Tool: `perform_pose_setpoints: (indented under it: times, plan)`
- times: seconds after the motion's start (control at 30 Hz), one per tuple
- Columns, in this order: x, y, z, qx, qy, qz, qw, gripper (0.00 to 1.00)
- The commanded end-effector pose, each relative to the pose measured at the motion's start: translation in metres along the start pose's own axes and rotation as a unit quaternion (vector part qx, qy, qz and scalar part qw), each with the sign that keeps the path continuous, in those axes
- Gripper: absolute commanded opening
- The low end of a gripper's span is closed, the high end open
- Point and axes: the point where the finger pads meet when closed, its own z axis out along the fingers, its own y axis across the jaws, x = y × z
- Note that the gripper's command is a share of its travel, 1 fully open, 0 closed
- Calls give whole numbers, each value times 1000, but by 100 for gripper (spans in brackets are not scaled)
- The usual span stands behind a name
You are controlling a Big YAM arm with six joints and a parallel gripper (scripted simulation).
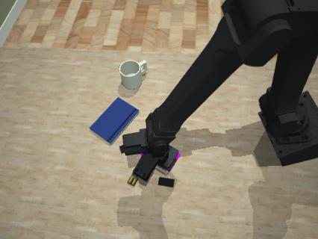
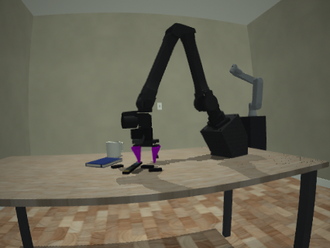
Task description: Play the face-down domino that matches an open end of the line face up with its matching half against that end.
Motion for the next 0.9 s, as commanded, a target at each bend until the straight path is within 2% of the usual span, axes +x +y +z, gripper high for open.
perform_pose_setpoints:
  times: [0.0,0.57,0.87]
  plan:
    - [-2,-2,-2,3,-2,0,1000,69]
    - [0,0,1,1,-1,0,1000,69]
    - [-3,2,21,1,-2,2,1000,69]
